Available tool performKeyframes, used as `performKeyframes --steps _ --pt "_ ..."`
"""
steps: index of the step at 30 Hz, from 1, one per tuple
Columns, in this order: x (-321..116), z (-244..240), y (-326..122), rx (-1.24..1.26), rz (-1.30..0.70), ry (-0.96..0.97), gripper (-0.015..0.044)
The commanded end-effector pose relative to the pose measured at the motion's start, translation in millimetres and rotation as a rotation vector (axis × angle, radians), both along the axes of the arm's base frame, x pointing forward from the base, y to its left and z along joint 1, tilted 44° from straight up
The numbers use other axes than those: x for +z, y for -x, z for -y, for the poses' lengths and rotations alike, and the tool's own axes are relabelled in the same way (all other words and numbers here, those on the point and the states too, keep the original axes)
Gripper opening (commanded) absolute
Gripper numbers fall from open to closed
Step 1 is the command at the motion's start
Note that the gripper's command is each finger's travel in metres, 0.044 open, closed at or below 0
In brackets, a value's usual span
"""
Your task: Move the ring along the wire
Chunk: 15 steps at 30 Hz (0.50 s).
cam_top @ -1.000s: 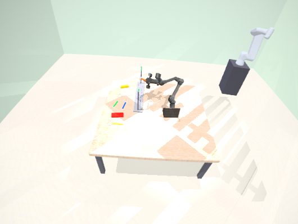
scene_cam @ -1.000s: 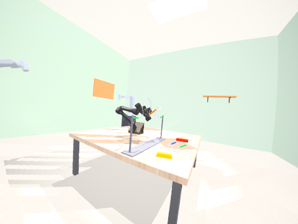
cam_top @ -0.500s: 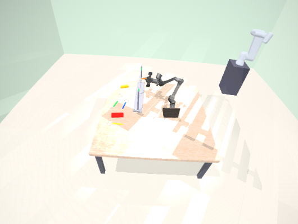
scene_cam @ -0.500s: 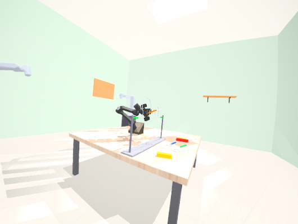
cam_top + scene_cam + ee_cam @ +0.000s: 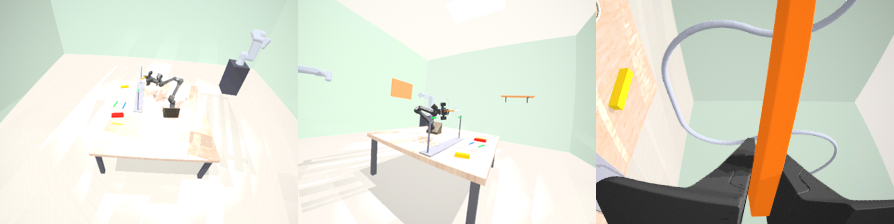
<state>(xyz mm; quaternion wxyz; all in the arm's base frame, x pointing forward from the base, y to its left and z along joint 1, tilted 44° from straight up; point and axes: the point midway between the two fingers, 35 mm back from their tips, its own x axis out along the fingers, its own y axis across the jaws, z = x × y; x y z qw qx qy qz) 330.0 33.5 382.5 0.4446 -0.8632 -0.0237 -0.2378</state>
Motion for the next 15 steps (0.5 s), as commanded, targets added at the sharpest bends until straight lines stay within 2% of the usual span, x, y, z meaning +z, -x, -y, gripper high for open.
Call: performKeyframes --steps 1,15 --pt "3.7 -3.2 0.7 -0.002 0.012 0.070 -0.0150" --pt "9.4 -6.0 1.7 -0.013 0.041 0.242 -0.0150"
